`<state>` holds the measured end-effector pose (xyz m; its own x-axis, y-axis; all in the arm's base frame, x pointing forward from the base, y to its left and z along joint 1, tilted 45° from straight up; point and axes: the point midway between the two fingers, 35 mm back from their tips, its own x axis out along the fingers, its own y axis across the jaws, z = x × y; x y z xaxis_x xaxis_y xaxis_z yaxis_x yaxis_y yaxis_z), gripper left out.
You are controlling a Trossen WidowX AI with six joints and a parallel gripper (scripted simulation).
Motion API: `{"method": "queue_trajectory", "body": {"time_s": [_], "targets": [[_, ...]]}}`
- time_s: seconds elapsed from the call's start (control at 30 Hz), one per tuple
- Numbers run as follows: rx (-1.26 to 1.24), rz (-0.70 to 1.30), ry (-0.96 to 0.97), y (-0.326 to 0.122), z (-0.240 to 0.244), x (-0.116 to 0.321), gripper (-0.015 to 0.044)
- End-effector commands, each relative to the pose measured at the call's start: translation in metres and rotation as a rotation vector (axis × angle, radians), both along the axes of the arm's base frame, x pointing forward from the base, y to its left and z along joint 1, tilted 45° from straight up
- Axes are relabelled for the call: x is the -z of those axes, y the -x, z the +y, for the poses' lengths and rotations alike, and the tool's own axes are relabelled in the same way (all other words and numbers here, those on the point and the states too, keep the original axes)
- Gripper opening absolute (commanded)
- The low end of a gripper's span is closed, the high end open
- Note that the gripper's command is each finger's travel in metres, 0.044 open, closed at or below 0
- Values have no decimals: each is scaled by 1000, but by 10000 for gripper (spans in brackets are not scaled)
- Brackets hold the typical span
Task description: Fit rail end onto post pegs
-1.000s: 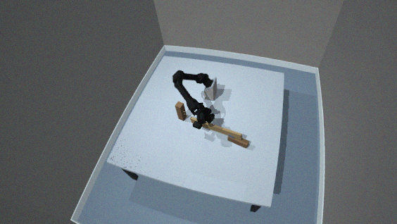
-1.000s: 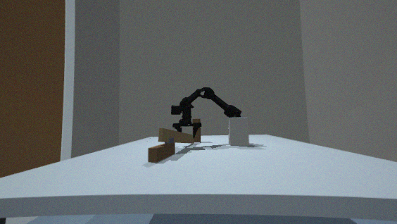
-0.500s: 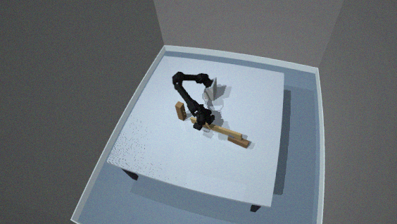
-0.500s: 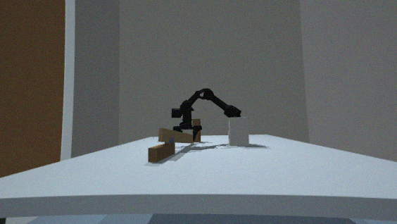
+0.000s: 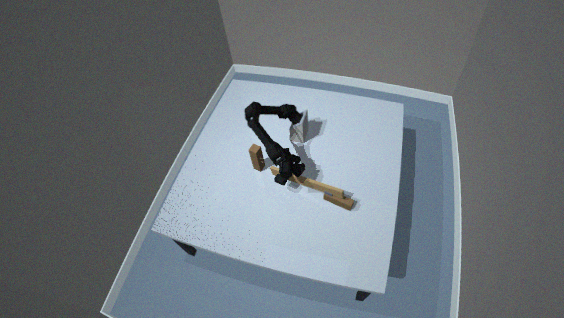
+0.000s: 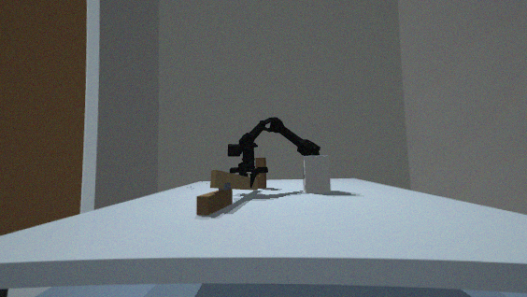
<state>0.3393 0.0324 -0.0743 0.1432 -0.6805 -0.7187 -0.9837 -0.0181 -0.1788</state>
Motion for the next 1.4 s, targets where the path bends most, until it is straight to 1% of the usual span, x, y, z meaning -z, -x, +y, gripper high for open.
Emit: {"method": "queue_trajectory", "body": {"time_s": [0.0,0.07,1.37], "targets": [[-1,0,5,0,-1,0,13],[-1,0,5,0,-1,0,0],[-1,0,4,1,10,-10,0]]}}
